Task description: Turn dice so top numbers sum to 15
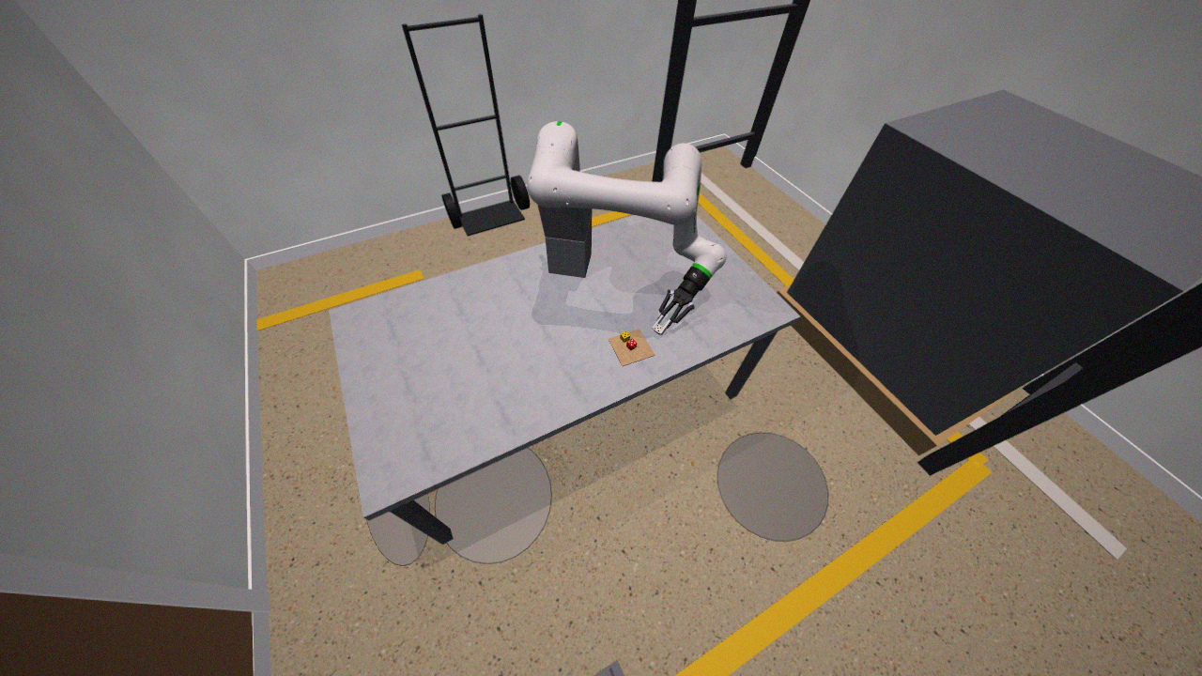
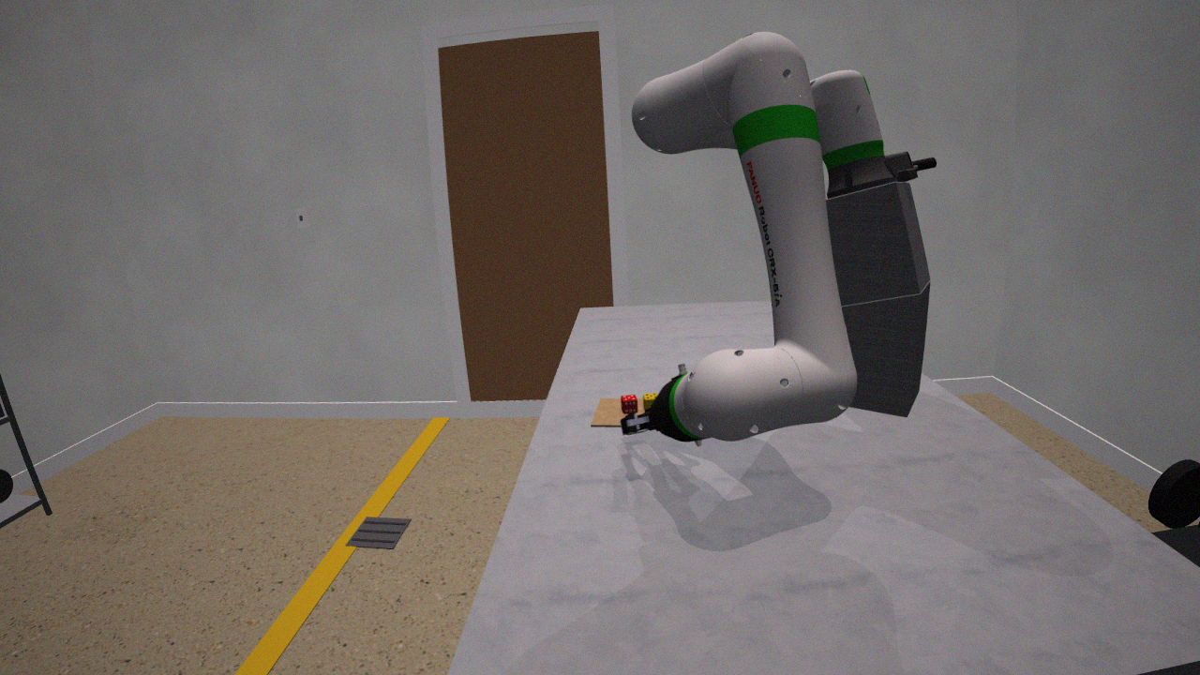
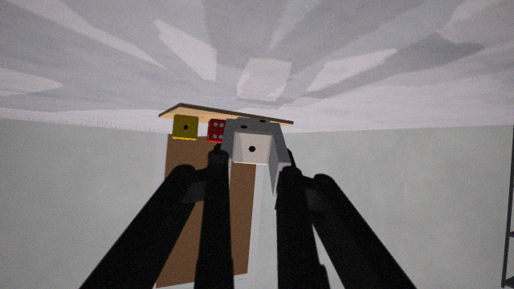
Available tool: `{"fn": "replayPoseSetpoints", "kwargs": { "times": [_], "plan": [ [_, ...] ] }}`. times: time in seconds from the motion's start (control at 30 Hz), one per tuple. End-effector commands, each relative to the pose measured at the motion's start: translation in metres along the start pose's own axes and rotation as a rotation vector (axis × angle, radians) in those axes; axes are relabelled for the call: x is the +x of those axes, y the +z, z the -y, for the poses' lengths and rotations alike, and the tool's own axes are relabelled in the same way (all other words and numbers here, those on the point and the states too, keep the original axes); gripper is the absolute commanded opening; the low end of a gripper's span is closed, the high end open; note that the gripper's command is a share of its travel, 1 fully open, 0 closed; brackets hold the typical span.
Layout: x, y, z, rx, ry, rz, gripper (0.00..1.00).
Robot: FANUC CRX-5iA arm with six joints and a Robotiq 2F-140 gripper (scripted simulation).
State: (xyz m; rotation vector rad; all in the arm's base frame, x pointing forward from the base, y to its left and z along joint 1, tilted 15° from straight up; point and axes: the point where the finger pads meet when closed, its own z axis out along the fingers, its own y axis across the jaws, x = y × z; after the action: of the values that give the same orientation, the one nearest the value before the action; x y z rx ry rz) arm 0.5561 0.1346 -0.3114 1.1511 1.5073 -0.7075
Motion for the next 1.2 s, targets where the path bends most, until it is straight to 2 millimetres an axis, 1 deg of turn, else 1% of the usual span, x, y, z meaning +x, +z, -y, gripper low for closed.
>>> {"fn": "replayPoseSetpoints", "kwargs": {
  "times": [0.0,0.83,1.17],
  "plan": [
    [0.000,0.000,0.000,0.000,0.000,0.000,0.16],
    [0.010,0.005,0.000,0.000,0.000,0.000,0.16],
    [0.010,0.005,0.000,0.000,0.000,0.000,0.16]
  ]
}}
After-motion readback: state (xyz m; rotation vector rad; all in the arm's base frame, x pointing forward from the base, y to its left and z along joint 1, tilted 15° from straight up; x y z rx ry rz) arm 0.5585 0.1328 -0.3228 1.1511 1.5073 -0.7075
